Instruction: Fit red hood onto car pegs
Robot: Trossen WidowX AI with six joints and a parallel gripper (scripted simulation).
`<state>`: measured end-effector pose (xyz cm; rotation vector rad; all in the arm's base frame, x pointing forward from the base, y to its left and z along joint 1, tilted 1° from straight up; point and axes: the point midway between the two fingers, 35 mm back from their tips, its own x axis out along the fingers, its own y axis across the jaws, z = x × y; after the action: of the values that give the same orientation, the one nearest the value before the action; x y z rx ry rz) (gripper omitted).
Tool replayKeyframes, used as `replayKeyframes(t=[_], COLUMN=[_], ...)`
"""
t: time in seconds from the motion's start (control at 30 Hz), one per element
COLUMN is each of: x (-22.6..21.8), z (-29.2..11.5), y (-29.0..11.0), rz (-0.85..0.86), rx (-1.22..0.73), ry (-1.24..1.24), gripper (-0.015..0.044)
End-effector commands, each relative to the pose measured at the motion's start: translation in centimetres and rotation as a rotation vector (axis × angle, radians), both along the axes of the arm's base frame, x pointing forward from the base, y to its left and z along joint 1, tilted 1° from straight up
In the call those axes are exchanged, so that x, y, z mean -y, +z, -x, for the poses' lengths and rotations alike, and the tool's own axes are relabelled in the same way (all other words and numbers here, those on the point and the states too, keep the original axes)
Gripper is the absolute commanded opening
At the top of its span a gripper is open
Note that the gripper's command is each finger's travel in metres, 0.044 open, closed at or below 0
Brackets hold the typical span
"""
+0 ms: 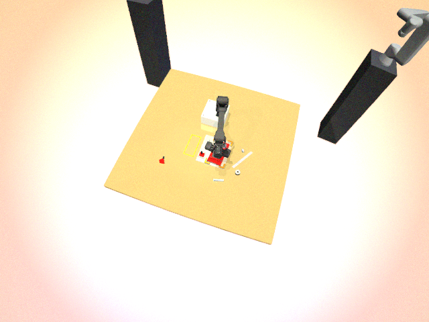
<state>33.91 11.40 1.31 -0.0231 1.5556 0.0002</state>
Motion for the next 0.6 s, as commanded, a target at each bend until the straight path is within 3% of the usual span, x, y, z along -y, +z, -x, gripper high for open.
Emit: replayKeyframes(t=[0.0, 0.57], x=[0.05, 0.03], z=[-0.03, -0.08], y=[-0.03, -0.78], rz=[0.002, 0.002], rx=[0.002, 0.002], ry=[-0.002, -0.002], gripper=[0.0000, 0.0000])
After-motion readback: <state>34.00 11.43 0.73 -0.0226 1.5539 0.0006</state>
